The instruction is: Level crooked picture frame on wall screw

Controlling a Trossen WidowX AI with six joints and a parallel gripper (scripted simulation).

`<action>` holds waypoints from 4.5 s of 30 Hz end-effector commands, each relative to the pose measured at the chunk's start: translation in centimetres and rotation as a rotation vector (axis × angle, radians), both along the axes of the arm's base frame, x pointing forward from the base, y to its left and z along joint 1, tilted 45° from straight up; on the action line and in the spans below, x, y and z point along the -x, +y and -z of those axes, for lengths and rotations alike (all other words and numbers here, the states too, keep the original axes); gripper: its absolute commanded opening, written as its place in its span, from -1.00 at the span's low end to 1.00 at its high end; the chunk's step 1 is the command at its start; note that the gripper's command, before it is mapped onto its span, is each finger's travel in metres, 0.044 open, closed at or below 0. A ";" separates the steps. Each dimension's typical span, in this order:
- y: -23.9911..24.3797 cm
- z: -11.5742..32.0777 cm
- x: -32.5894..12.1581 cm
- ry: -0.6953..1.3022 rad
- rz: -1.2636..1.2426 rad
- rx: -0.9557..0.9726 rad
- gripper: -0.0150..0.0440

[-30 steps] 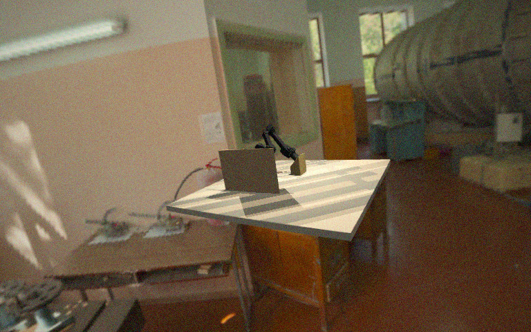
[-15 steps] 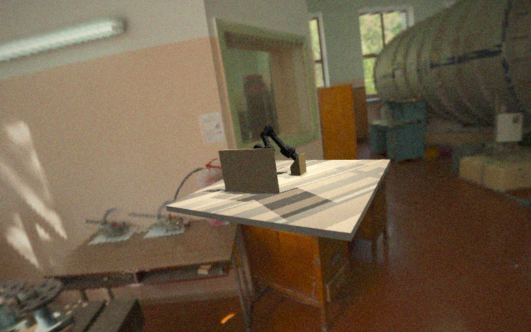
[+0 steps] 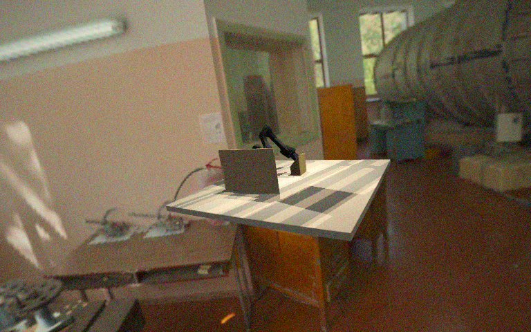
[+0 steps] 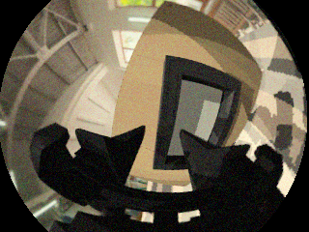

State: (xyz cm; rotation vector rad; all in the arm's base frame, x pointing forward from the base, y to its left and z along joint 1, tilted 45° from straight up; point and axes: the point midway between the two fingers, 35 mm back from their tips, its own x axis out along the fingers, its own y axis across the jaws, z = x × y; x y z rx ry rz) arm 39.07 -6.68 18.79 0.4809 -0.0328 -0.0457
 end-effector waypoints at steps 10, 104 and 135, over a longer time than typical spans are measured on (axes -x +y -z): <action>-0.1 0.0 -0.2 -0.002 0.004 -0.002 0.39; 0.8 -0.5 -0.2 -0.002 0.004 -0.003 -0.49; 0.6 -0.4 -0.2 -0.002 0.004 -0.003 -0.49</action>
